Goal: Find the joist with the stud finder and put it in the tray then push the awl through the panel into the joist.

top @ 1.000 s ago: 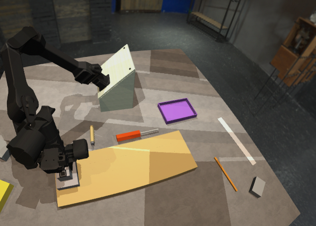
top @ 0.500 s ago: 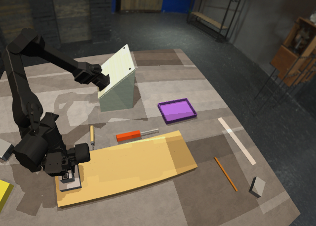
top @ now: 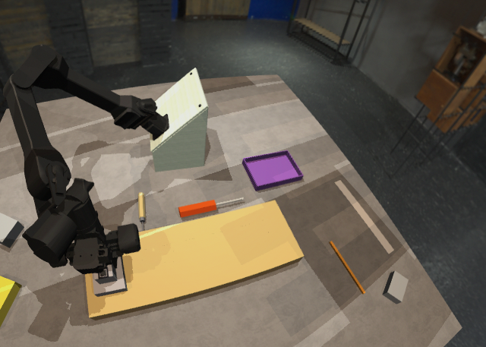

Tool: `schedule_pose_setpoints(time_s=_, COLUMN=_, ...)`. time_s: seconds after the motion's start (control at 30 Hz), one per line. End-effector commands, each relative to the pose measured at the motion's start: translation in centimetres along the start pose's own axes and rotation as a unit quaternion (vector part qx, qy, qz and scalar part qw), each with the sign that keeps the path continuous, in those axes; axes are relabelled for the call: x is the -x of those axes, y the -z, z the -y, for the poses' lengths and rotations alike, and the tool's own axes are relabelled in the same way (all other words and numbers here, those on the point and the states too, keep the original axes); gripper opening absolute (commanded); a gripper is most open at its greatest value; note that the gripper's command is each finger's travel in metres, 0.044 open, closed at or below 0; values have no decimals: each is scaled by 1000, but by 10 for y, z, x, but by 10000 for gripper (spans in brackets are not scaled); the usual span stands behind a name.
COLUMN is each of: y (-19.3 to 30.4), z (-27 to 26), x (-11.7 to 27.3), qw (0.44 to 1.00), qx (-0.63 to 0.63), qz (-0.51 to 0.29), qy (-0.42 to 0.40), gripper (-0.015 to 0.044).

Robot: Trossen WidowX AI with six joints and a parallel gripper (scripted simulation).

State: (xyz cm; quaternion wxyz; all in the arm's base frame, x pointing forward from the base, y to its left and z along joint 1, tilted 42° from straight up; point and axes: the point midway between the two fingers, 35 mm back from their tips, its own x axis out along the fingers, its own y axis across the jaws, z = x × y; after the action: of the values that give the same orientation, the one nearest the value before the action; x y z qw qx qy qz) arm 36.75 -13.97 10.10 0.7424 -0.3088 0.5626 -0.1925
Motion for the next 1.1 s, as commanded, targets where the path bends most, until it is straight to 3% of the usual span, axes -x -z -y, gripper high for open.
schedule_pose_setpoints(time_s=0.0, y=-1, z=-5, x=-1, qw=1000, qx=2, qz=2, qy=-2, gripper=0)
schedule_pose_setpoints(time_s=1.07, y=0, z=-49, x=-1, qw=1000, qx=2, qz=2, qy=-3, gripper=0)
